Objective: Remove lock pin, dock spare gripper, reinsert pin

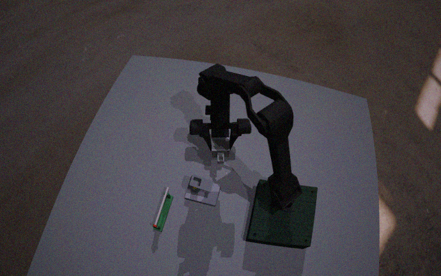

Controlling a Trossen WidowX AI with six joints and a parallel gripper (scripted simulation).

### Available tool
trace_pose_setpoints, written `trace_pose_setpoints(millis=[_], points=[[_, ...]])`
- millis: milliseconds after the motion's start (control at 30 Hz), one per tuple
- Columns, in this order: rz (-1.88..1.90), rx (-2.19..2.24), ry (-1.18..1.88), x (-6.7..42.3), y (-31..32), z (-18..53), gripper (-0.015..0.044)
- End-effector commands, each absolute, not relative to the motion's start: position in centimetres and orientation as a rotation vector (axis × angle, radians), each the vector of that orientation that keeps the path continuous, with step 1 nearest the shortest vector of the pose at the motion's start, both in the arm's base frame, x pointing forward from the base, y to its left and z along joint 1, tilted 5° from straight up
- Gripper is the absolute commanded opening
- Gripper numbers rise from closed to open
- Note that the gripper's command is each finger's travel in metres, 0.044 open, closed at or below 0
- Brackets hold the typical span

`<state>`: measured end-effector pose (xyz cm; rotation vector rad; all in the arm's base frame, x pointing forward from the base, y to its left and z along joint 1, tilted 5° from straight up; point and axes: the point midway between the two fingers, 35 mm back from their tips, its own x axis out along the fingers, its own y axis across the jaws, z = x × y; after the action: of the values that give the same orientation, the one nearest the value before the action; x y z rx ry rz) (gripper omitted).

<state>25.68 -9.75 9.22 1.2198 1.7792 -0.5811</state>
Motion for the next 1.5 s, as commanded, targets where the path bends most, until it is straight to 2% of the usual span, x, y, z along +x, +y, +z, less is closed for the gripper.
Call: trace_pose_setpoints(millis=[0,700,1467], points=[[-0.582,1.22,1.779,25.6,-9.7,9.3,0.0],[-1.021,0.989,1.816,24.3,-6.1,9.0,0.0],[-1.405,0.704,1.56,23.2,-3.0,9.6,0.0]])
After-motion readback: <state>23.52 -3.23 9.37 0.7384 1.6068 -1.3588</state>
